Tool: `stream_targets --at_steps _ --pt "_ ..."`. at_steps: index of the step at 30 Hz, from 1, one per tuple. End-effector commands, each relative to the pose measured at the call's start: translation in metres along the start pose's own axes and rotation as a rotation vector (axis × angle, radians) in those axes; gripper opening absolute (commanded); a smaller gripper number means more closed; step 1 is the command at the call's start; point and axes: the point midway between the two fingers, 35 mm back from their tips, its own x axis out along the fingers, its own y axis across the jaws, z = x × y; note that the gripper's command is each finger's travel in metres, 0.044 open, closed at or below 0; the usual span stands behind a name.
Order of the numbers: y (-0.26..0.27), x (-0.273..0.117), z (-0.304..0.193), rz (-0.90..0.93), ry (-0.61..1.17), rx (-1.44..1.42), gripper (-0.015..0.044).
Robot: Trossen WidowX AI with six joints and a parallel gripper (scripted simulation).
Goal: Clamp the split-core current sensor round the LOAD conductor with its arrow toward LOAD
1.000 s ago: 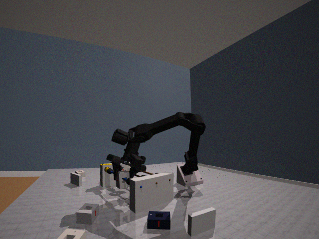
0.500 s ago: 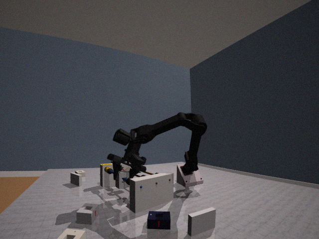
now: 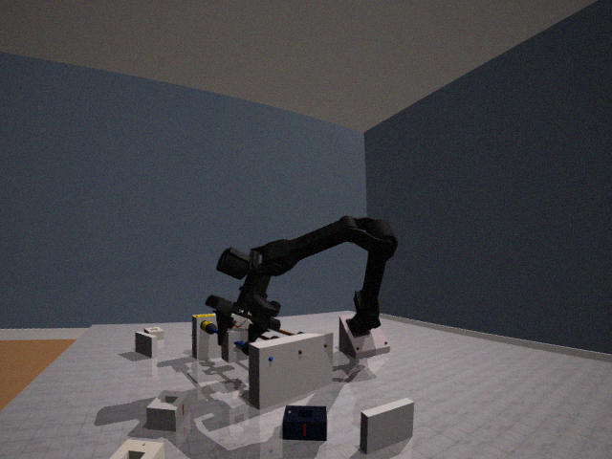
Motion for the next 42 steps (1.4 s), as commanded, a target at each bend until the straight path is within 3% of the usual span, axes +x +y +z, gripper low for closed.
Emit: stream_targets --at_steps 1,28,42 --pt "0.0001 0.0000 0.0001 0.001 0.000 0.000 0.0263" --pt "0.0001 0.0000 0.0001 0.001 0.000 0.000 0.0263" --pt "0.0000 0.0000 0.0000 0.000 0.000 0.000 0.0169"
